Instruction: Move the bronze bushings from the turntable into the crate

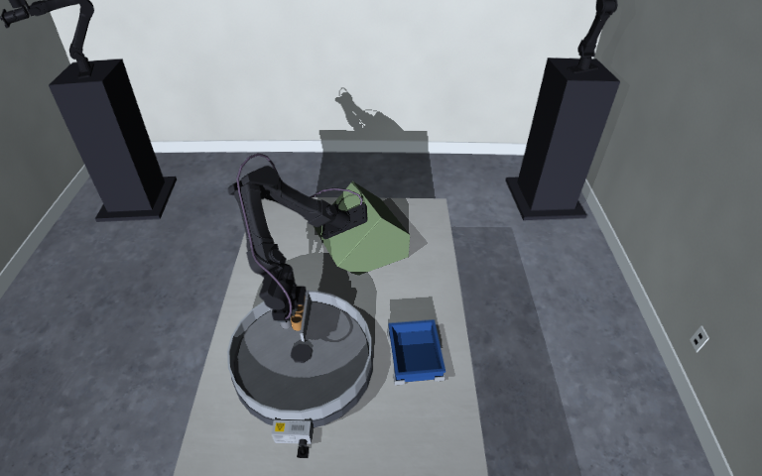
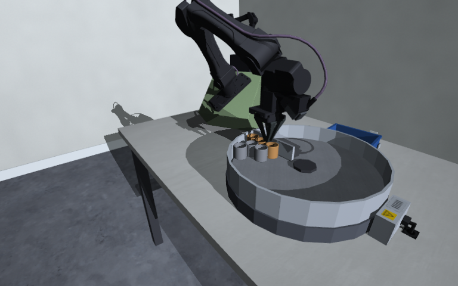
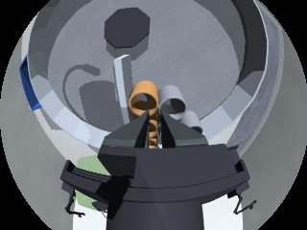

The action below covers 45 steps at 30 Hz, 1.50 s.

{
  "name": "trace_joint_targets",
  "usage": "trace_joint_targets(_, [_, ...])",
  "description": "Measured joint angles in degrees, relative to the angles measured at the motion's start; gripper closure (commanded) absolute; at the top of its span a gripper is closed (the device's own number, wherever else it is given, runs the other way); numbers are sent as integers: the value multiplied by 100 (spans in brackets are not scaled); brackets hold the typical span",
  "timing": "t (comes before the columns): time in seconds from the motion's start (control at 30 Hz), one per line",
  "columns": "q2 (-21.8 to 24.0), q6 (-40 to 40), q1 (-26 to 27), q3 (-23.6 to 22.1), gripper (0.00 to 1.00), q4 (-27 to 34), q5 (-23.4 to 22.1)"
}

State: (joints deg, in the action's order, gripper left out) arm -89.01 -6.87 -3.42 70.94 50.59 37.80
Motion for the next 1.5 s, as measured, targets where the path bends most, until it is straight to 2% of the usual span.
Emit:
trace_joint_targets(0.2, [122,181,-195,247,85,302,66])
trace_joint_targets(0.43, [120,280,-221,271,85,485,81])
trace_joint_targets(1.5, [120,299,-221,271,85,544,81])
